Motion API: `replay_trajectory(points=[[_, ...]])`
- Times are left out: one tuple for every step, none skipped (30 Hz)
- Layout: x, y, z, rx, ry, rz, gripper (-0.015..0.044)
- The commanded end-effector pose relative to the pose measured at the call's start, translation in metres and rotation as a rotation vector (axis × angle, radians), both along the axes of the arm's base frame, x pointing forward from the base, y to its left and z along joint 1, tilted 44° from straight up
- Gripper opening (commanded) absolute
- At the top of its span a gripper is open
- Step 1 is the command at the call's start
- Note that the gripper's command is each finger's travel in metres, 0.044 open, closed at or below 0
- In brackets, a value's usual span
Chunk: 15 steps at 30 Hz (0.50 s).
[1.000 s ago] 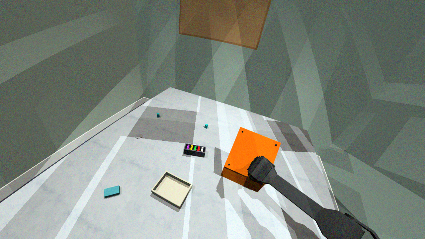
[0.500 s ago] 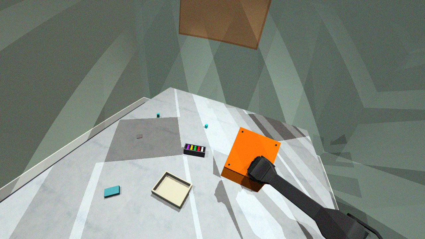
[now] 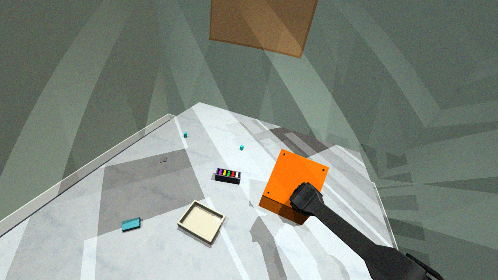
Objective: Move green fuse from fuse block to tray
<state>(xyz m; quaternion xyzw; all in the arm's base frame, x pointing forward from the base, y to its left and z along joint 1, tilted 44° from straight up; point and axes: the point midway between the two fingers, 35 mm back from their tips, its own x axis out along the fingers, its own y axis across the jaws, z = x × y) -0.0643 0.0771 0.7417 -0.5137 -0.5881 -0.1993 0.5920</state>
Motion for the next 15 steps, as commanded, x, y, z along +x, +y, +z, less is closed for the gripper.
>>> replay_trajectory(points=[[0.07,-0.014,-0.004,0.041,0.179,0.066,0.0067],[0.087,-0.017,-0.006,0.053,0.222,0.084,0.0067],[0.1,-0.02,-0.008,0.064,0.258,0.099,0.0067],[0.115,-0.023,-0.011,0.076,0.297,0.115,0.0067],[0.131,-0.025,-0.015,0.089,0.338,0.131,0.0067],[0.146,-0.028,-0.019,0.103,0.381,0.149,0.0067],[0.163,-0.031,-0.023,0.118,0.425,0.166,0.0067],[0.177,-0.033,-0.028,0.134,0.468,0.187,0.0067],[0.191,-0.035,-0.033,0.151,0.513,0.21,0.0067],[0.206,-0.037,-0.039,0.169,0.559,0.232,0.0067],[0.22,-0.039,-0.045,0.188,0.605,0.254,0.0067],[0.235,-0.041,-0.052,0.208,0.65,0.276,0.0067],[0.249,-0.043,-0.059,0.229,0.696,0.298,0.0067],[0.262,-0.045,-0.067,0.25,0.741,0.319,0.0067],[0.275,-0.047,-0.074,0.273,0.786,0.34,0.0067]])
